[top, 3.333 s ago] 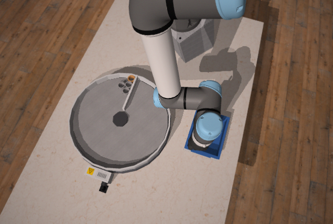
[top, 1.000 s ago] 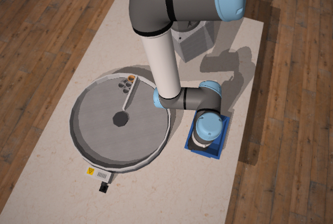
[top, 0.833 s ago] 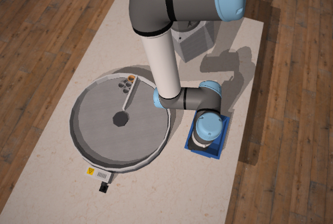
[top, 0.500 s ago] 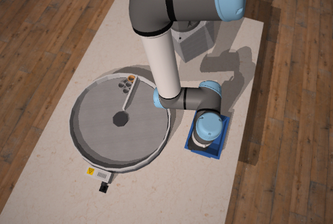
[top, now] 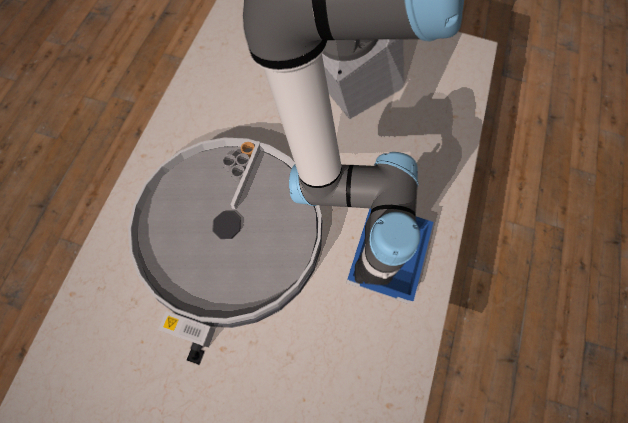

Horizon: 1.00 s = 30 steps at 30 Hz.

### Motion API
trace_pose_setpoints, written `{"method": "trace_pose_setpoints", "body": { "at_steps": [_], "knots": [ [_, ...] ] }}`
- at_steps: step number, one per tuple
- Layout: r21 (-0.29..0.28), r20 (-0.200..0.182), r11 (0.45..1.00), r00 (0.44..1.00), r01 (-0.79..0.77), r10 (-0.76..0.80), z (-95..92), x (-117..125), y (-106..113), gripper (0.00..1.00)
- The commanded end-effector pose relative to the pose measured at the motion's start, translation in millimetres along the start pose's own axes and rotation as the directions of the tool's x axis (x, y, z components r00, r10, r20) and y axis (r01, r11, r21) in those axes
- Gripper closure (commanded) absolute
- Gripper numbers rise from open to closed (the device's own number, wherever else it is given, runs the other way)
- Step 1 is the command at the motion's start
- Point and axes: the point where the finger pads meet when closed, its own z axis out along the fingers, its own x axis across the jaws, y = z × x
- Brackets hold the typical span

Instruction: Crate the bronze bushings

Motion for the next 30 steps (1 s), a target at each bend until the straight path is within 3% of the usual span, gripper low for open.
{"method": "trace_pose_setpoints", "body": {
  "at_steps": [1, 30],
  "knots": [
    [-0.002, 0.0, 1.0, 1.0, 0.0, 0.0, -2.8, 0.0, 0.5, 0.58],
    [-0.002, 0.0, 1.0, 1.0, 0.0, 0.0, -12.0, -0.3, 0.4, 0.58]
  ]
}}
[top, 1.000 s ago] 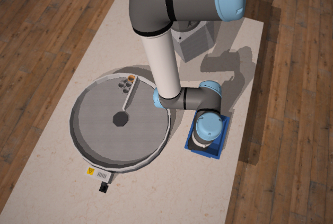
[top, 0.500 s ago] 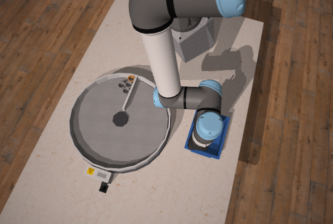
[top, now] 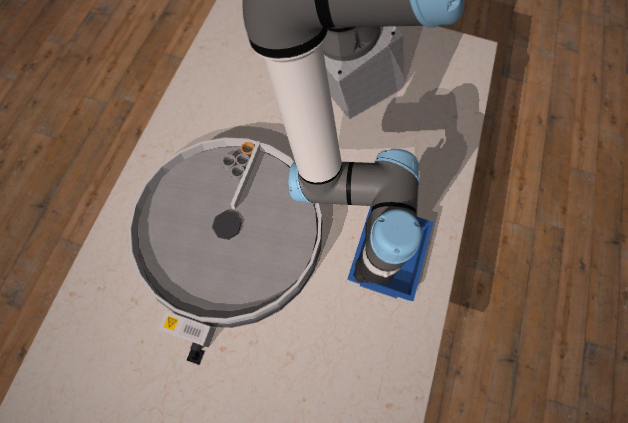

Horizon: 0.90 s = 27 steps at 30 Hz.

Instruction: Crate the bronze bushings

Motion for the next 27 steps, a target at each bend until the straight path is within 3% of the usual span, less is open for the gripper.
{"method": "trace_pose_setpoints", "body": {
  "at_steps": [1, 27],
  "knots": [
    [-0.001, 0.0, 1.0, 1.0, 0.0, 0.0, -0.7, 0, 0, 0.58],
    [-0.002, 0.0, 1.0, 1.0, 0.0, 0.0, -12.1, 0, 0, 0.58]
  ]
}}
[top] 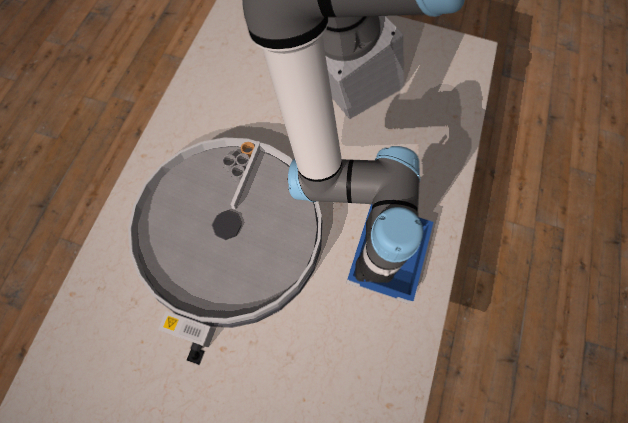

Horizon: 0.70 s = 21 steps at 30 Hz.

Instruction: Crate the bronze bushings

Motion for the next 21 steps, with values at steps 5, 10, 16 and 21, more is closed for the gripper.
{"method": "trace_pose_setpoints", "body": {
  "at_steps": [5, 10, 16, 21],
  "knots": [
    [-0.002, 0.0, 1.0, 1.0, 0.0, 0.0, -3.0, -0.1, 0.6, 0.58],
    [-0.002, 0.0, 1.0, 1.0, 0.0, 0.0, -3.0, -0.1, 0.6, 0.58],
    [-0.002, 0.0, 1.0, 1.0, 0.0, 0.0, -8.7, -0.2, 0.6, 0.58],
    [-0.002, 0.0, 1.0, 1.0, 0.0, 0.0, -8.7, -0.2, 0.6, 0.58]
  ]
}}
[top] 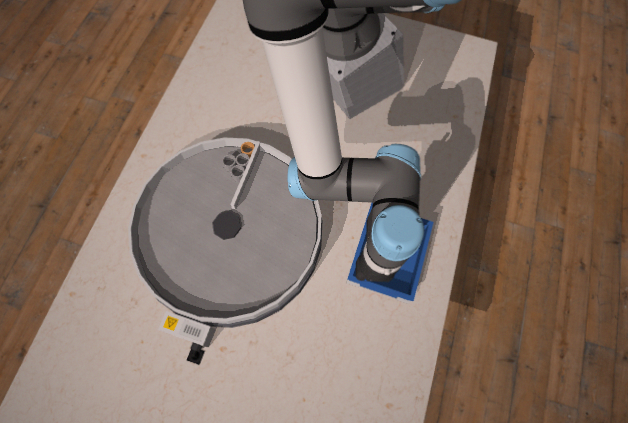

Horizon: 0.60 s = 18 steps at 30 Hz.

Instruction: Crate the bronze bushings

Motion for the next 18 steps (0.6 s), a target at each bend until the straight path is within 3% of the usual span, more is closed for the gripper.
{"method": "trace_pose_setpoints", "body": {
  "at_steps": [1, 6, 11, 18],
  "knots": [
    [-0.001, 0.0, 1.0, 1.0, 0.0, 0.0, -1.0, 0, 0, 0.58],
    [-0.001, 0.0, 1.0, 1.0, 0.0, 0.0, -1.0, 0, 0, 0.58],
    [-0.001, 0.0, 1.0, 1.0, 0.0, 0.0, -50.4, 0, 0, 0.58],
    [-0.001, 0.0, 1.0, 1.0, 0.0, 0.0, -50.4, 0, 0, 0.58]
  ]
}}
